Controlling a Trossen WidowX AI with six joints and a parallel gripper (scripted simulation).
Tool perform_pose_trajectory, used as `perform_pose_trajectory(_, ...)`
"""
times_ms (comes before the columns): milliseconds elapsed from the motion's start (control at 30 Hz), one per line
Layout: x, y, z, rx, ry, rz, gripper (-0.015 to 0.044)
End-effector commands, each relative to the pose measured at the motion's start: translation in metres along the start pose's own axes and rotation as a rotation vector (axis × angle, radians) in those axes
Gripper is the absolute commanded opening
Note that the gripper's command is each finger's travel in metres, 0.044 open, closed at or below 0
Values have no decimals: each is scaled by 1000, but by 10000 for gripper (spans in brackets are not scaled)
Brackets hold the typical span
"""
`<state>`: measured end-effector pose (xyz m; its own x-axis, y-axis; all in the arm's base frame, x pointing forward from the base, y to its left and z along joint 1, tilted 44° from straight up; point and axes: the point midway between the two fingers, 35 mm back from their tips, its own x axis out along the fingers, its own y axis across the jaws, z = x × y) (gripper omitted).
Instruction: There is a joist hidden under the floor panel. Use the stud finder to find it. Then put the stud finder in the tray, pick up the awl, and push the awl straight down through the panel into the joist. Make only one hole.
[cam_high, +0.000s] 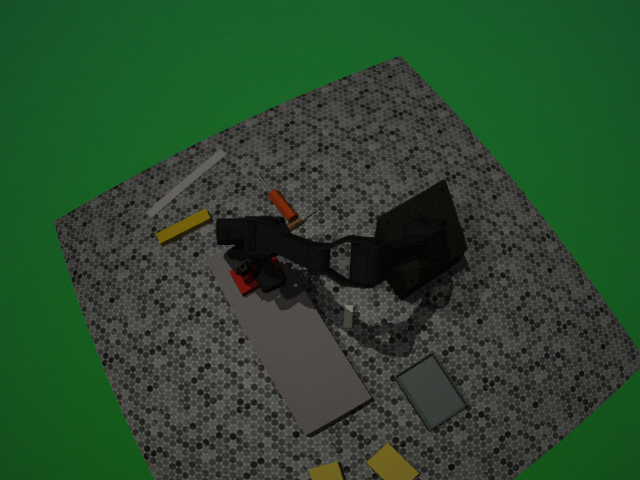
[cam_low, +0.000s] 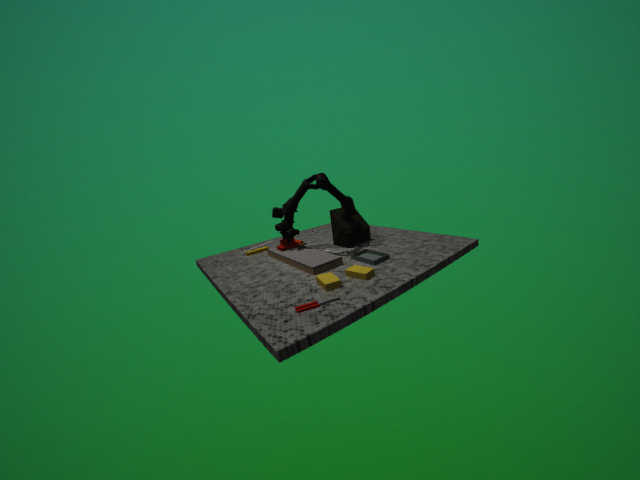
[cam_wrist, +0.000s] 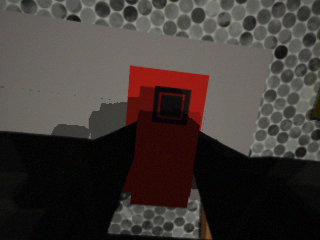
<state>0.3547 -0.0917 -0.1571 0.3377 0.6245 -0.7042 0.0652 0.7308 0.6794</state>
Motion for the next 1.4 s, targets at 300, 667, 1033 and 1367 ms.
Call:
perform_pose_trajectory(300, 1, 45, -1, 3, 2, 8, 0)
perform_pose_trajectory(667, 1, 80, -1, 4, 2, 10, 0)
perform_pose_trajectory(1033, 1, 116, -1, 5, 3, 12, 0)
perform_pose_trajectory(1367, 1, 148, -1, 6, 3, 14, 0)
